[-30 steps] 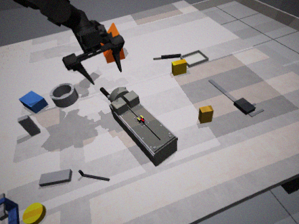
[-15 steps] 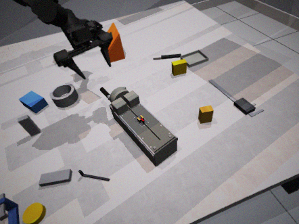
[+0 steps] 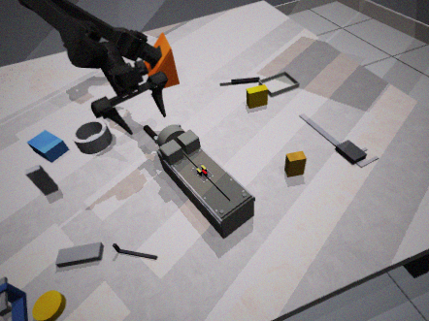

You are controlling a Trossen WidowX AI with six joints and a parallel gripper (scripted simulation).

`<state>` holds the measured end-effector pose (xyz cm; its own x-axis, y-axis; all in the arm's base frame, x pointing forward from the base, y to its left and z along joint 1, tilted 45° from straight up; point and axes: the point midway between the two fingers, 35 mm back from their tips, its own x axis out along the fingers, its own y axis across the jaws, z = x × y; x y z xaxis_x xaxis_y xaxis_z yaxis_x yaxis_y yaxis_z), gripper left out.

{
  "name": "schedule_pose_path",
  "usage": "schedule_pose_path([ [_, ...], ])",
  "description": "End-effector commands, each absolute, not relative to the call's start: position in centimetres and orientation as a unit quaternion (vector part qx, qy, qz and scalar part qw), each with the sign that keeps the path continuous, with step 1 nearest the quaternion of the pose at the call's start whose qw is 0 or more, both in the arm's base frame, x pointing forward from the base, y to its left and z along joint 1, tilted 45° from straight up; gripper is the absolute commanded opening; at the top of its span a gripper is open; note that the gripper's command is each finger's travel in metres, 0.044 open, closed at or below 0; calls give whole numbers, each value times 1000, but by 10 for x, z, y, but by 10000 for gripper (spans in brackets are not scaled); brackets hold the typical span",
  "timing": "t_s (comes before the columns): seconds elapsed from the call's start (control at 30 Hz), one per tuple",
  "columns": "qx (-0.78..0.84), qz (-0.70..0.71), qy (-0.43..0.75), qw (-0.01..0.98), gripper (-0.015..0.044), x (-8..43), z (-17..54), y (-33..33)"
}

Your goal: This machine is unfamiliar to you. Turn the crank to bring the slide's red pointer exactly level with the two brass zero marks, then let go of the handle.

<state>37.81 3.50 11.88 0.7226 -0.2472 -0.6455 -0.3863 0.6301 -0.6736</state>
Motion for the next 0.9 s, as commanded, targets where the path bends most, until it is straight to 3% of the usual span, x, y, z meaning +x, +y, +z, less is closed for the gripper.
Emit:
schedule_pose_path([
  [0.0,-430,48,368,823,440,378,114,34],
  [0.87,-431,48,368,823,440,384,84,5],
])
